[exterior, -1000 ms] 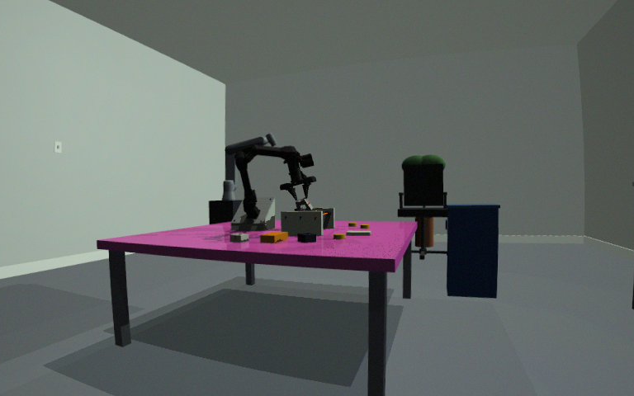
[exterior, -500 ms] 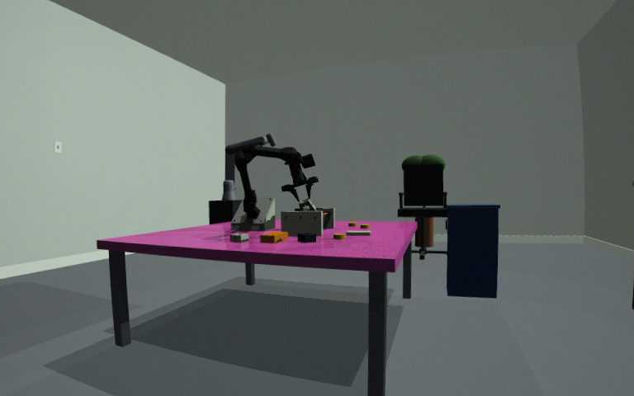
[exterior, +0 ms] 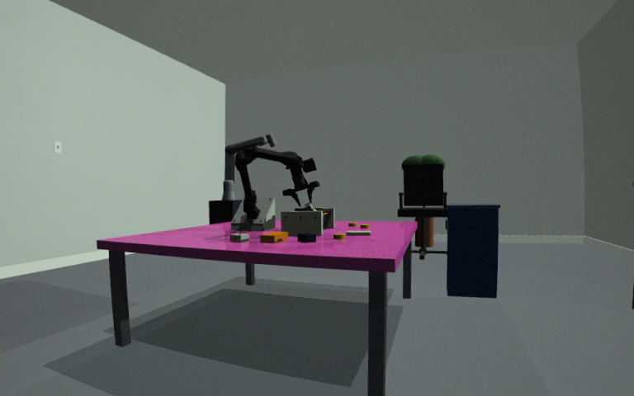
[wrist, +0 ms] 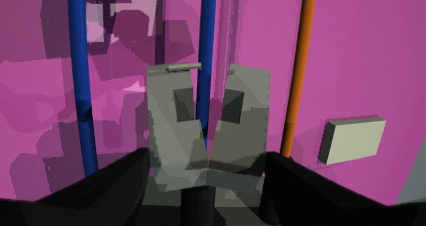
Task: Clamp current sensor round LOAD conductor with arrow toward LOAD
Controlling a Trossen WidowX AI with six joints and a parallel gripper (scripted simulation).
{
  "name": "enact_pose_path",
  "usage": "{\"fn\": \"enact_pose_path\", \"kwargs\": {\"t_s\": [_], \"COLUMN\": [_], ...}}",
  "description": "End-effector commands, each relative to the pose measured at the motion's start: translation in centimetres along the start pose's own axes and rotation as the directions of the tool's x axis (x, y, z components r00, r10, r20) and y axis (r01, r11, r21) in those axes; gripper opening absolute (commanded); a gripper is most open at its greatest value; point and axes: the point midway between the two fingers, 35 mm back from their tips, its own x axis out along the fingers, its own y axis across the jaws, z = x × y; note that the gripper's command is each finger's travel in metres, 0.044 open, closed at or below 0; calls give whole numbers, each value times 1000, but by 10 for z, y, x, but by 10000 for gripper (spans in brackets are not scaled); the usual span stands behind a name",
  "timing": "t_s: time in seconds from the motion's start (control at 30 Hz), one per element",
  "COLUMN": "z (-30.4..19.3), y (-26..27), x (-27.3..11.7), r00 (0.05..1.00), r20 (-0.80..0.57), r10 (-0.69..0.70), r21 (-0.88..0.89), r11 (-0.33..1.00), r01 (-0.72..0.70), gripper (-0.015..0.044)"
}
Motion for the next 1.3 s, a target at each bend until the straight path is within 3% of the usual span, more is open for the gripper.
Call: {"fn": "enact_pose_path", "kwargs": {"t_s": [0.0,0.4,1.27], "z": [1,0,0], "y": [1,2,2], "x": [8,26,27], "r00": [1000,1000,1000], "r20": [0,-3,-3], "r10": [1,0,0], "r21": [0,0,0], "r11": [1000,1000,1000], "r01": [-1,0,0], "gripper": [0,0,0]}}
